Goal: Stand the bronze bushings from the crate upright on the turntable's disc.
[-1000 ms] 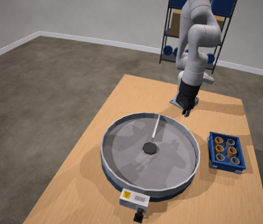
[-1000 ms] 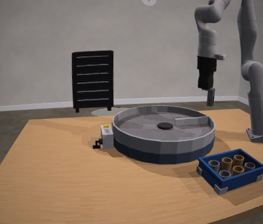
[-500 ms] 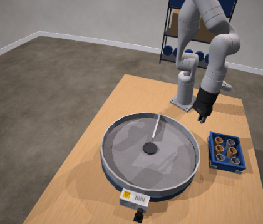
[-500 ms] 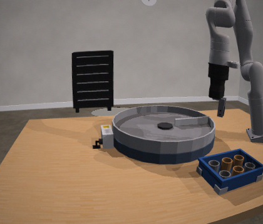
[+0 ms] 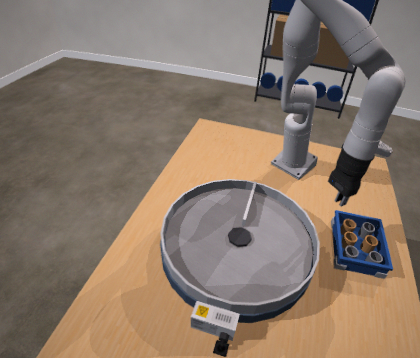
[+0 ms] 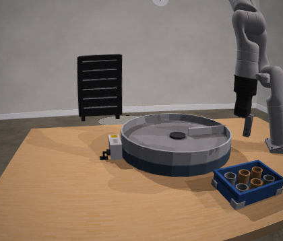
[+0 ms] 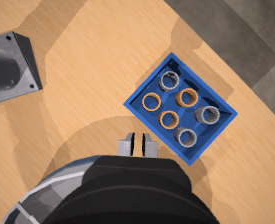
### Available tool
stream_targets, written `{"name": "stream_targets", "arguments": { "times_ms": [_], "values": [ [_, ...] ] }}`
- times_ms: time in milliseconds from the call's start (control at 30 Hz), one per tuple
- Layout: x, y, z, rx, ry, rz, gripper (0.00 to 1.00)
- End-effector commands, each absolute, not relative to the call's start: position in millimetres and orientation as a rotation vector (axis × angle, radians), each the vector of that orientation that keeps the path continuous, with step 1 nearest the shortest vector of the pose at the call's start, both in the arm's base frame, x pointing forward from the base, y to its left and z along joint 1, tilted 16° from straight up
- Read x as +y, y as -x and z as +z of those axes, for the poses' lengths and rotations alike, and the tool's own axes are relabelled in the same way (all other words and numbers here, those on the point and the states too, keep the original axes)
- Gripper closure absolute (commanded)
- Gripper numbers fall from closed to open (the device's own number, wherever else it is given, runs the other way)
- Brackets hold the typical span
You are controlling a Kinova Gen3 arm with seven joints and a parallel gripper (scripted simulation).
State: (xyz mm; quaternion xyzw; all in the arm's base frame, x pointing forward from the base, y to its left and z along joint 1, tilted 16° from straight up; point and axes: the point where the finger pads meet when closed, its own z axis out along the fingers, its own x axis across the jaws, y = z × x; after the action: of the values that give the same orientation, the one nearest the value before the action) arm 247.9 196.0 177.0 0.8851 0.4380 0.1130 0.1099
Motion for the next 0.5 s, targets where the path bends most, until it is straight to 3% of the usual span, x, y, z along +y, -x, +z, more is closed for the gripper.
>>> {"name": "stream_targets", "arguments": {
  "times_ms": [0,467],
  "values": [
    [213.0,-238.9,164.4,1.333,-2.594,0.296,0.64],
    [253.2,-232.6,146.9,1.333,-2.595,0.296,0.64]
  ]
}}
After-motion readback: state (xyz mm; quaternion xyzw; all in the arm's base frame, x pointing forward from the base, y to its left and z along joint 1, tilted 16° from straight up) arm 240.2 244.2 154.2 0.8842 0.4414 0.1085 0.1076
